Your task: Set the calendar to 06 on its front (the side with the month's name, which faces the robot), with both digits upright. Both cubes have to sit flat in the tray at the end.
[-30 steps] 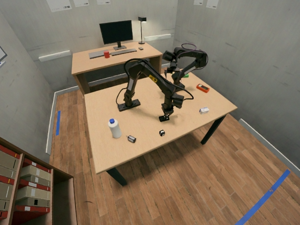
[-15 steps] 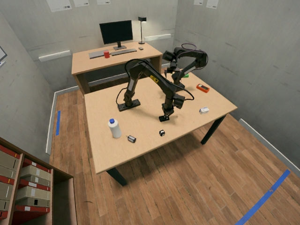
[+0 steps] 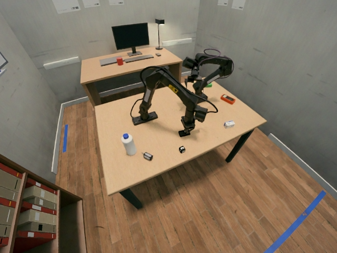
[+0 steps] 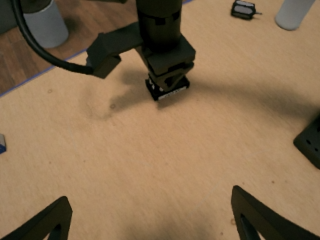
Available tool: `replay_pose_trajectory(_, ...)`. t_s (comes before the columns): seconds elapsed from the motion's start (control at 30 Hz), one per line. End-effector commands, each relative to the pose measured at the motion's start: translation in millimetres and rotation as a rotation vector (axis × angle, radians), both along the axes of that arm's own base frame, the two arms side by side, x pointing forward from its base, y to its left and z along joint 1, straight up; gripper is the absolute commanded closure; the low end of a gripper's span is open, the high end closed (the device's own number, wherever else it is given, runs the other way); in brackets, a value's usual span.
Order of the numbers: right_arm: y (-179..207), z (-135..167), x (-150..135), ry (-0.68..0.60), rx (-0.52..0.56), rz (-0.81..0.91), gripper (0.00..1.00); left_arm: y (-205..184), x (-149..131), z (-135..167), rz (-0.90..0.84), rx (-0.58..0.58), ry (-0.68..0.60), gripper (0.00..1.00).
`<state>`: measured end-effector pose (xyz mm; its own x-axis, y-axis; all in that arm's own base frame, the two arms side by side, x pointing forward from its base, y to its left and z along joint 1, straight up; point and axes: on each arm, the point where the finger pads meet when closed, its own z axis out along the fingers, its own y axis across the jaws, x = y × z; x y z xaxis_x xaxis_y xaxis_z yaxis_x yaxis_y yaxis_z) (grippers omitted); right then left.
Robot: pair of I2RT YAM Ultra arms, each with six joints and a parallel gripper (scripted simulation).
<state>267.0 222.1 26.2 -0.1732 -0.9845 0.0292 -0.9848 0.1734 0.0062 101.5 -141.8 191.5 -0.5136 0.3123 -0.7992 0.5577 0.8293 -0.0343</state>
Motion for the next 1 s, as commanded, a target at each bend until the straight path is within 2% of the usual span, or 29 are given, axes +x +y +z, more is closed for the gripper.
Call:
replay_pose_trajectory(0.0, 11, 16, 3, -0.022, 0.035, 0.0, 0.44, -1, 2, 9, 0.008, -0.02, -0.018, 0.0)
replay_pose_trajectory(0.47, 12, 40, 4, -0.038, 0.048, -0.002, 0.44, -1, 2, 9, 0.008, -0.02, -0.018, 0.0)
replay_pose_trajectory(0.5, 12, 38, 5, -0.031, 0.041, 0.005, 0.36, -1, 2, 9, 0.008, -0.02, -0.018, 0.0)
replay_pose_trajectory(0.83, 14, 92, 2, -0.039, 0.046, 0.009, 0.36, -1, 2, 9, 0.008, -0.02, -0.018, 0.0)
replay_pose_trajectory(0.9, 9, 95, 3, -0.02, 0.031, 0.004, 0.36, -1, 2, 9, 0.008, -0.02, -0.018, 0.0)
replay_pose_trajectory(0.97, 5, 84, 4, -0.001, 0.015, 0.002, 0.36, -1, 2, 9, 0.008, -0.02, -0.018, 0.0)
